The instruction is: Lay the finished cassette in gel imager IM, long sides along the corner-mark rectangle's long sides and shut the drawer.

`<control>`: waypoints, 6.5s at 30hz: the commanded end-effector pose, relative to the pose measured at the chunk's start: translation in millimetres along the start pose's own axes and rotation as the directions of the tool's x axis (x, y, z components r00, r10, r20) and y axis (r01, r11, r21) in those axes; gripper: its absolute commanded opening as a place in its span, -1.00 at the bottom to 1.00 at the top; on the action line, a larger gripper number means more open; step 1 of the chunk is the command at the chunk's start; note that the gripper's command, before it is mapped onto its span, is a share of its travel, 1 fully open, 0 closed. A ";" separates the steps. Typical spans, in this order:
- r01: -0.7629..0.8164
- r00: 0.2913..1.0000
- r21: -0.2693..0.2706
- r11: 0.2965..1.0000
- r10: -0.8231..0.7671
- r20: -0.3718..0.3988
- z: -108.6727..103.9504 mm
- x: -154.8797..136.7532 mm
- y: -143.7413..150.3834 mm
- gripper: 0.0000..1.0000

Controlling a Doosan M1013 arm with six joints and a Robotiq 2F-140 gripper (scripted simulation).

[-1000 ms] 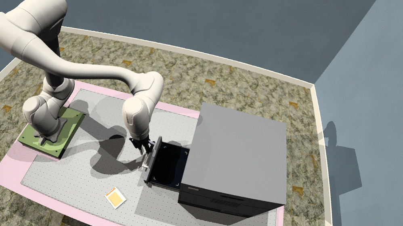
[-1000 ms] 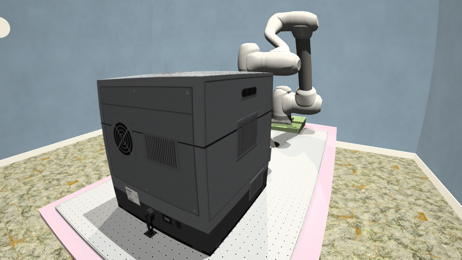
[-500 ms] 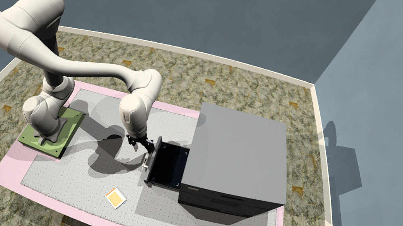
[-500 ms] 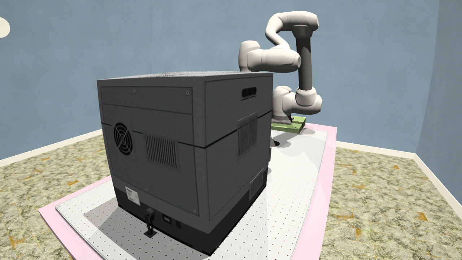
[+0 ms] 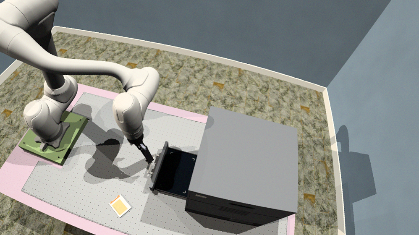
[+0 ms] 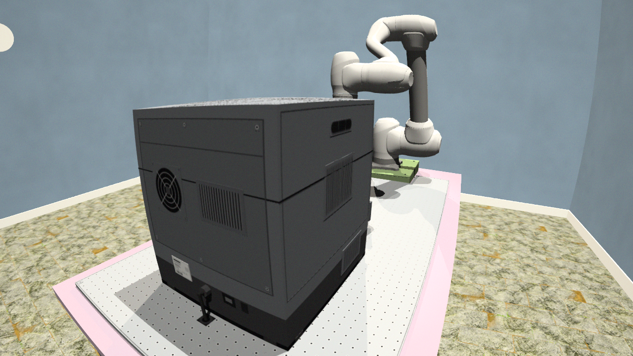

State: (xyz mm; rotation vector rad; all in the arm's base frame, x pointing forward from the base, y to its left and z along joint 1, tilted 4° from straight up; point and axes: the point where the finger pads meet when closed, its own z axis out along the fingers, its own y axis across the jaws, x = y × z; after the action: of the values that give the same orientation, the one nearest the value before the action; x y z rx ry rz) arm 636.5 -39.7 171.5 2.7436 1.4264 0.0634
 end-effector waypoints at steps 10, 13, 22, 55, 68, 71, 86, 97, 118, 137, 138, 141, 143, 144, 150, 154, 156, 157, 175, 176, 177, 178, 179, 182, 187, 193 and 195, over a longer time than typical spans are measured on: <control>-0.353 0.936 -0.005 0.936 0.353 0.003 -13.3 -16.4 -25.1 1.00; -0.444 0.896 -0.005 0.896 0.444 0.003 -16.2 -20.3 -31.3 1.00; -0.640 0.769 -0.006 0.769 0.640 0.002 -24.2 -32.3 -50.1 1.00; -0.947 0.321 -0.004 0.321 0.947 0.000 -4.9 -91.0 -16.8 0.35; -0.976 0.219 -0.004 0.219 0.976 -0.001 14.6 -129.4 17.4 0.35; -0.976 0.219 -0.004 0.219 0.976 -0.001 19.9 -140.4 26.0 0.35; -0.994 0.113 -0.005 0.113 0.994 -0.002 42.9 -190.8 59.9 0.35; -1.000 0.006 -0.005 0.006 1.000 -0.003 62.4 -236.5 83.4 0.35; -1.000 0.006 -0.005 0.006 1.000 -0.003 72.2 -253.5 91.7 0.35; -1.000 0.006 -0.005 0.006 1.000 -0.003 93.5 -253.6 91.8 0.35; -1.000 0.006 -0.005 0.006 1.000 -0.003 94.8 -253.6 91.8 0.35; -1.000 0.006 -0.005 0.006 1.000 -0.003 98.8 -253.6 91.8 0.35; -1.000 0.006 -0.005 0.006 1.000 -0.003 101.5 -253.6 91.8 0.35; -1.000 0.006 -0.005 0.006 1.000 -0.003 102.8 -253.6 91.8 0.35; -1.000 0.006 -0.005 0.006 1.000 -0.003 110.8 -253.7 91.9 0.35; -1.000 0.006 -0.005 0.006 1.000 -0.003 113.5 -253.7 91.9 0.35; -1.000 0.006 -0.005 0.006 1.000 -0.003 116.2 -253.7 91.9 0.35; -1.000 0.006 -0.005 0.006 1.000 -0.003 117.5 -253.7 91.9 0.35; -1.000 0.006 -0.005 0.006 1.000 -0.003 138.8 -253.8 92.0 0.35; -1.000 0.006 -0.005 0.006 1.000 -0.003 139.5 -253.8 92.0 0.35; -1.000 0.006 -0.005 0.006 1.000 -0.003 139.5 -253.8 92.0 0.35; -1.000 0.006 -0.005 0.006 1.000 -0.003 139.5 -253.8 92.0 0.35; -1.000 0.006 -0.005 0.006 1.000 -0.003 139.5 -253.8 92.0 0.35; -1.000 0.006 -0.005 0.006 1.000 -0.003 139.5 -253.8 92.0 0.35; -1.000 0.006 -0.005 0.006 1.000 -0.003 139.5 -253.8 92.0 -0.80; -1.000 0.006 -0.005 0.006 1.000 -0.003 139.5 -253.8 92.0 -0.80; -1.000 0.006 -0.005 0.006 1.000 -0.003 139.5 -253.8 92.0 -0.80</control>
State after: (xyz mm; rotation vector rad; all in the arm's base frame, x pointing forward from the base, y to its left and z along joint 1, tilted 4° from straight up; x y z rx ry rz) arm 574.2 -303.7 34.6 2.9859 -0.9339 0.1021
